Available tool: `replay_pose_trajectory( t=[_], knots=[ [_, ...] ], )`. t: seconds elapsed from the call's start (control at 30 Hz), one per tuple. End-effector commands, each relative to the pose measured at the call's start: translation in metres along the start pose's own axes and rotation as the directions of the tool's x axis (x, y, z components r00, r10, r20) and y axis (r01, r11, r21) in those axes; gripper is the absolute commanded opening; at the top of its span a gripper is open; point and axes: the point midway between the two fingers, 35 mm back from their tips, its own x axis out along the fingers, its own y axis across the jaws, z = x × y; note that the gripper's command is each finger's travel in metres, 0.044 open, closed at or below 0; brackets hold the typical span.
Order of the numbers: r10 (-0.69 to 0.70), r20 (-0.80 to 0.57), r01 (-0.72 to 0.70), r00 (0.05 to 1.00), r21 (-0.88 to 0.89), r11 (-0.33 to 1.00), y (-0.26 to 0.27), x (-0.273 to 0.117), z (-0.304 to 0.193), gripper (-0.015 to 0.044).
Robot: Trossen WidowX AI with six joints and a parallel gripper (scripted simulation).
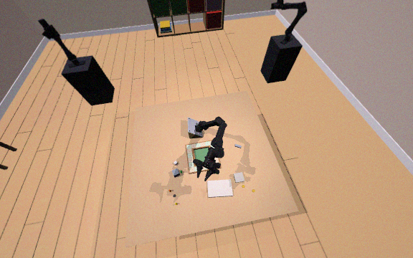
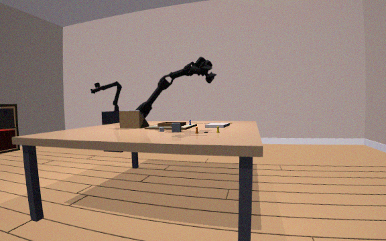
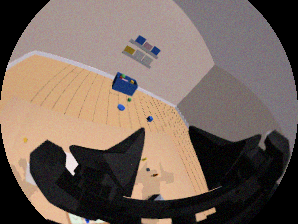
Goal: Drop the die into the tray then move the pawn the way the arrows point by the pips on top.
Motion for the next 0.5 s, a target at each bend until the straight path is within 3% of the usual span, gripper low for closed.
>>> replay_pose_trajectory(
  t=[0.0, 0.23, 0.47],
  knots=[
    [0.012, -0.18, -0.029, 0.984, -0.091, 0.995, -0.021, 0.024, -0.061, 0.0275],
    [0.085, -0.475, -0.195, 0.876, -0.185, 0.963, -0.049, 0.044, -0.172, 0.0275],
    [0.231, -0.705, -0.454, 0.671, -0.144, 0.879, -0.065, 0.035, -0.283, 0.0275]
  ],
)
